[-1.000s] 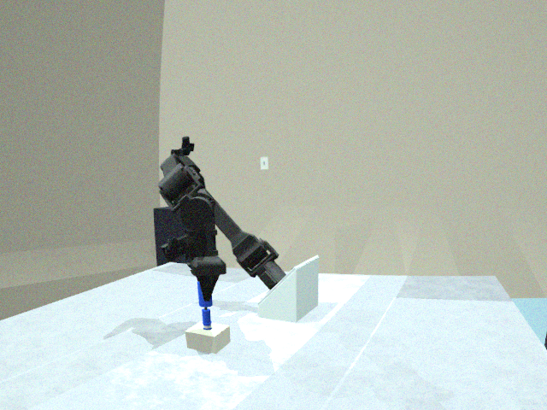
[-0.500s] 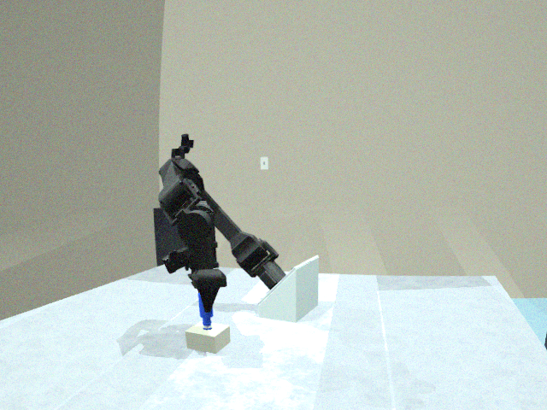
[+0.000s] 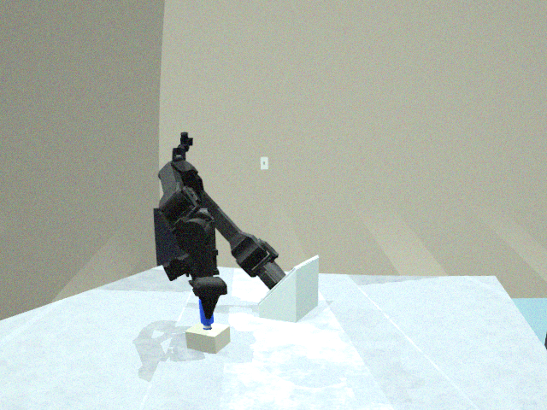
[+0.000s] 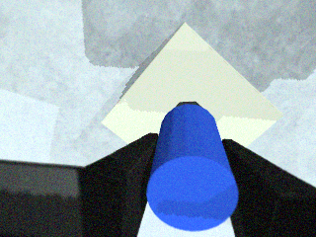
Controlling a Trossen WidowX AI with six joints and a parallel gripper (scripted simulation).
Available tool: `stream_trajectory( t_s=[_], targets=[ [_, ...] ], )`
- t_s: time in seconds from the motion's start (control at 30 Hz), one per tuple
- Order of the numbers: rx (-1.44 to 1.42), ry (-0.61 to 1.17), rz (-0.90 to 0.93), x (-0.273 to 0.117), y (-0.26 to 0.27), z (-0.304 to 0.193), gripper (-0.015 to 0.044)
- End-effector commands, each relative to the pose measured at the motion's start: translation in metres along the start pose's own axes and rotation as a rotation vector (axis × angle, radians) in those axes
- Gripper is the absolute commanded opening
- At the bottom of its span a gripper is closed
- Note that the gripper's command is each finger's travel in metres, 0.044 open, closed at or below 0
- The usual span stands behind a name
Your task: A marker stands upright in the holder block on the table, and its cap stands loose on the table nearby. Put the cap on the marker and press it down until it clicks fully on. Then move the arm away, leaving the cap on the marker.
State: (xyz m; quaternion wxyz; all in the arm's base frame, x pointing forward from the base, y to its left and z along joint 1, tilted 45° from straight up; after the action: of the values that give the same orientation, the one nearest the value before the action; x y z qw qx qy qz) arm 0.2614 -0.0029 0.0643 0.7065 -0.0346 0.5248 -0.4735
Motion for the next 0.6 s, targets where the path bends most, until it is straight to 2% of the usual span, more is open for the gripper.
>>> stream_trajectory(
  t_s=[0.0,0.47,0.5,0.57],
  targets=[
    [0.000,0.000,0.000,-0.0001,0.0000,0.0000,0.0053],
    [0.000,0.000,0.000,-0.0001,0.0000,0.0000,0.0420],
    [0.000,0.000,0.000,-0.0001,0.0000,0.0000,0.0440],
    [0.000,0.000,0.001,-0.0025,0.0004,0.0002,0.0440]
  ],
)
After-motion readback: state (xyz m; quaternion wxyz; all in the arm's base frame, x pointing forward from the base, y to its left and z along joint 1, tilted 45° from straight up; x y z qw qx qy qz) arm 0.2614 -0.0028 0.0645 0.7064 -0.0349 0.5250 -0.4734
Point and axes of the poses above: the point midway between the two fingers, 35 mm back from their tips, its own x axis out along the fingers, its own y axis across the jaws, z = x × y, the point moved 2 cm from there along -x, back along the fingers, and after that the axes turned 7 degrees about -x, right-handed, at the moved point
